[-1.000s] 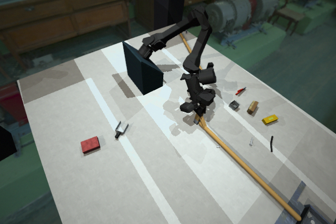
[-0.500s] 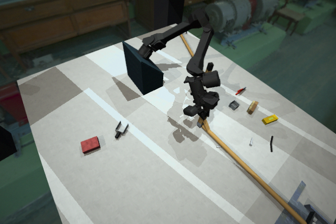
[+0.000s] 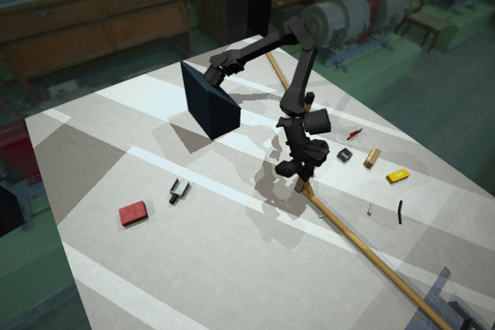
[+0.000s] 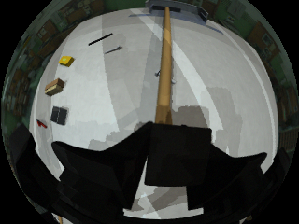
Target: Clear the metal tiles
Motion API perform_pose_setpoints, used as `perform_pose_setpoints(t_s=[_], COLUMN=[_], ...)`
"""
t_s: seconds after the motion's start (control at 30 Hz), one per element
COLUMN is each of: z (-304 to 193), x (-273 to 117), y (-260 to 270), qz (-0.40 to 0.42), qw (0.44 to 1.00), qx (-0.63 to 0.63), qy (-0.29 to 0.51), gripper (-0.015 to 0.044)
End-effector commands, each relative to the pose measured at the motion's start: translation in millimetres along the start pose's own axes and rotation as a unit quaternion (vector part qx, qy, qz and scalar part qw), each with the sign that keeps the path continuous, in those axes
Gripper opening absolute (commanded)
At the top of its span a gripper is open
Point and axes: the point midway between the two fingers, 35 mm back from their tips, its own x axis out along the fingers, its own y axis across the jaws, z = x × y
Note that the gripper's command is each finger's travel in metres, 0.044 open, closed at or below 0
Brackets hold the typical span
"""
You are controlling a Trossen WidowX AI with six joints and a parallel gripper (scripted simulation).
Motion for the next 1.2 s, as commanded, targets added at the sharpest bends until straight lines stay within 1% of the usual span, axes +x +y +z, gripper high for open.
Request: perform_pose_setpoints(t_s=[0.0, 1.17], z=[11.3, 52.1], x=[4.8, 34.7], y=[-0.1, -1.2], qz=[0.000, 0.000], qw=[1.000, 1.000], qx=[-0.001, -0.002], qy=[-0.006, -0.007], gripper=[0.0000, 0.0000])
